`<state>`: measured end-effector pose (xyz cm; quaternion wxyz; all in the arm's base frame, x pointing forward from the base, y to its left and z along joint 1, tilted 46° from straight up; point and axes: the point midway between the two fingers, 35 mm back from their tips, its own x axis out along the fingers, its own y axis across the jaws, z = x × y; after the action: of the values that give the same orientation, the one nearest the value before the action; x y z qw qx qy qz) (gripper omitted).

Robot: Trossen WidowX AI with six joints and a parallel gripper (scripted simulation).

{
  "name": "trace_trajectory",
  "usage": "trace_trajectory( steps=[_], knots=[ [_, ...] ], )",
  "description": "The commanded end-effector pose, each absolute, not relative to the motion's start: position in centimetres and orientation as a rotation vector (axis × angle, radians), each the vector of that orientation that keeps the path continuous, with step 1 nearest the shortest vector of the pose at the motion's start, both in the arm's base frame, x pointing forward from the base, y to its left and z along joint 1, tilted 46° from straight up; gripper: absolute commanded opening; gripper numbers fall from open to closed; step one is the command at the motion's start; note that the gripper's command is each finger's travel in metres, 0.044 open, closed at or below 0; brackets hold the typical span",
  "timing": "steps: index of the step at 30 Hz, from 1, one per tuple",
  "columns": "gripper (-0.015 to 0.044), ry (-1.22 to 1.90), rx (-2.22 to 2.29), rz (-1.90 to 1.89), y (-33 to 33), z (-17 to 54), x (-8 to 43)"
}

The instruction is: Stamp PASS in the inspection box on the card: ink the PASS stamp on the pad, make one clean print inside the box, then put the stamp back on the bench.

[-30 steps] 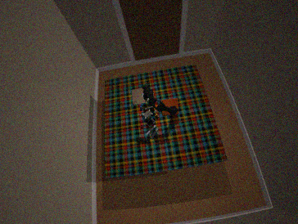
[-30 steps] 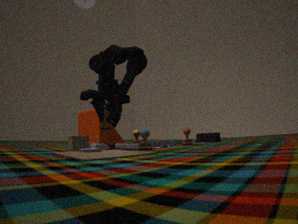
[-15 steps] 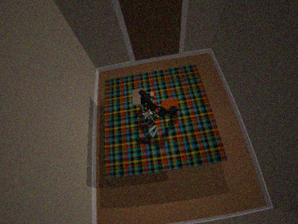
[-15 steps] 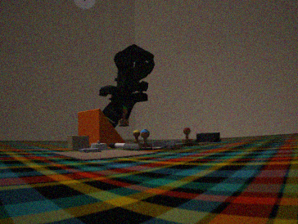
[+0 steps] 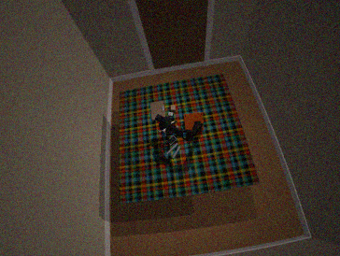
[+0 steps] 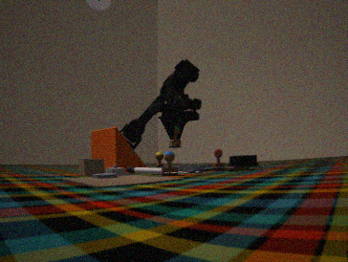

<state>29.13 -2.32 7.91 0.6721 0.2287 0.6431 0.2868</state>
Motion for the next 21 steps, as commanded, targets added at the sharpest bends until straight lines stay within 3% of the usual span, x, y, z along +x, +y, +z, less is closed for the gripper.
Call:
trace_trajectory(
  steps=[1, 9, 21],
  knots=[
    [0.0, 1.449, 0.529, 0.654, 0.0, 10.0, 28.8],
    [0.0, 1.447, 0.542, 0.677, 4.0, 13.5, 27.7],
    [0.0, 1.447, 0.542, 0.678, 4.4, 13.3, 27.7]
  ],
)
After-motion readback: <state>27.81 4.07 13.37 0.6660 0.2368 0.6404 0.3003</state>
